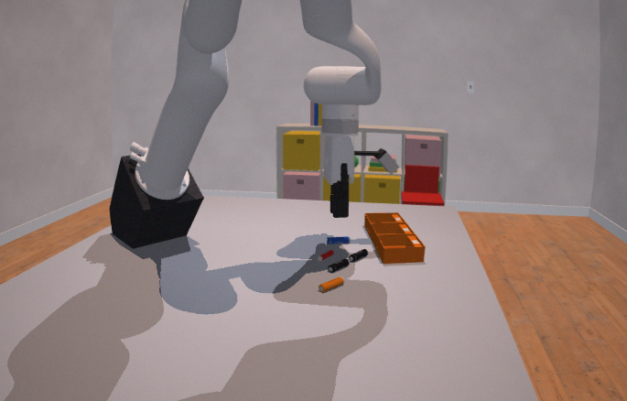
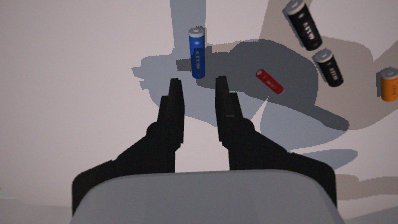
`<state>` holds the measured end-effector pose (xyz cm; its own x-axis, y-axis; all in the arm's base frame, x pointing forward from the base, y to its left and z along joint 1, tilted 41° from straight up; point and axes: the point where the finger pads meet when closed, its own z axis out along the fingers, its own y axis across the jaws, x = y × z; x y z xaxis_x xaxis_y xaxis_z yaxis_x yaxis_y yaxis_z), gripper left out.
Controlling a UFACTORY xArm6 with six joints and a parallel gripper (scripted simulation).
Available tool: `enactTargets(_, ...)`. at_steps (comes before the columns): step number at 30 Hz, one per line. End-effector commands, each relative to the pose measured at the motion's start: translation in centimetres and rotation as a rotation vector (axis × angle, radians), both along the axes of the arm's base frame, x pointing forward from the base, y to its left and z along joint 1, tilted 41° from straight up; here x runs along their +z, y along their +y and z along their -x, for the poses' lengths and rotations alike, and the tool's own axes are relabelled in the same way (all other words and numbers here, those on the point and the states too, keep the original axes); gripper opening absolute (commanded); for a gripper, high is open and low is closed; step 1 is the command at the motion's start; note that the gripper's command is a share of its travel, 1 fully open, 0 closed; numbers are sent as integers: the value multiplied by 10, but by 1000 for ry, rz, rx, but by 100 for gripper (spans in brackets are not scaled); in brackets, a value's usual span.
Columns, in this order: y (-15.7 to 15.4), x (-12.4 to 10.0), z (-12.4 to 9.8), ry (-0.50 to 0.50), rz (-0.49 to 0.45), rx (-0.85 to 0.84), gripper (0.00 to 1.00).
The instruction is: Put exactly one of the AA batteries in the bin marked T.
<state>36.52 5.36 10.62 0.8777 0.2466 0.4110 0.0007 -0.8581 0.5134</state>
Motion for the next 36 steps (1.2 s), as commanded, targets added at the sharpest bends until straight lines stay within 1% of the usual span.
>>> enactTargets(1, -7, -13, -10, -3, -1, 1, 28)
enactTargets(9, -21, -36, -26, -3, -1, 1, 28)
enactTargets(17, -20, -36, -26, -3, -1, 1, 28)
enactTargets(26, -26, -45, -31, -3, -1, 1, 28)
enactTargets(36, -26, -45, -31, -3, -1, 1, 28)
